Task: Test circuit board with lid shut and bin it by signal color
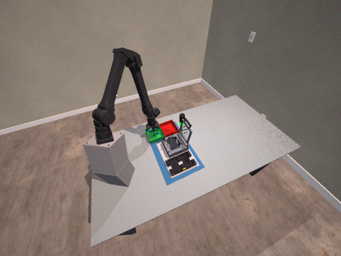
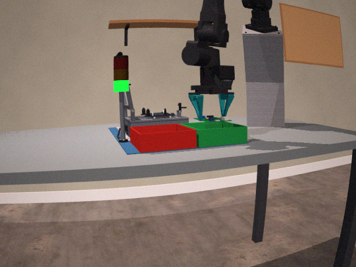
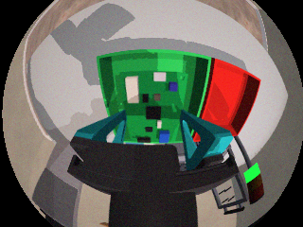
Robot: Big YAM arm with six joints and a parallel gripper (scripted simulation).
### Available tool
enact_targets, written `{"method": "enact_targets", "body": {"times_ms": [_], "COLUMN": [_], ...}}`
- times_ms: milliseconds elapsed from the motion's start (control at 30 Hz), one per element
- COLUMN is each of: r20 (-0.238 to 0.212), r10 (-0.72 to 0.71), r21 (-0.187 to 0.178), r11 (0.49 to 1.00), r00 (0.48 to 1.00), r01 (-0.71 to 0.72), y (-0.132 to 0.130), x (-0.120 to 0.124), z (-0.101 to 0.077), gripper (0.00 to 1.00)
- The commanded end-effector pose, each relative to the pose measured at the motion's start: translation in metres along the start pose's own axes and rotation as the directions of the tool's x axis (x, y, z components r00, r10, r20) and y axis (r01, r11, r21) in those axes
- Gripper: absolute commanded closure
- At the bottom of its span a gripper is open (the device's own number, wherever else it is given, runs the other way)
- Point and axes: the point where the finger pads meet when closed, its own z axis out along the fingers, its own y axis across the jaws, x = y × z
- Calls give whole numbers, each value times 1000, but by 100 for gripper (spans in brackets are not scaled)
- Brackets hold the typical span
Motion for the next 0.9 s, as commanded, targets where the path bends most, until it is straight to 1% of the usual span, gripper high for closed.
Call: {"method": "enact_targets", "body": {"times_ms": [0, 233, 333, 400, 467, 633, 700, 867], "r20": [8, 6, 8, 8, 6, 7, 3, 3], "r10": [-2, 5, -3, -3, 2, -2, 0, 1], "r21": [6, 9, 6, 6, 9, 7, 2, 3], "r11": [1000, 1000, 1000, 1000, 1000, 1000, 1000, 1000], "r00": [1000, 1000, 1000, 1000, 1000, 1000, 1000, 1000], "r01": [1, -5, 3, 3, -2, 2, 0, -1], "y": [1, -1, 1, 1, -1, 1, 3, 3], "x": [-5, -2, -5, -5, -1, -3, 0, 0], "z": [14, 34, 41, 41, 44, 49, 50, 50], "gripper": [28, 28, 28, 28, 28, 28, 28, 28]}}
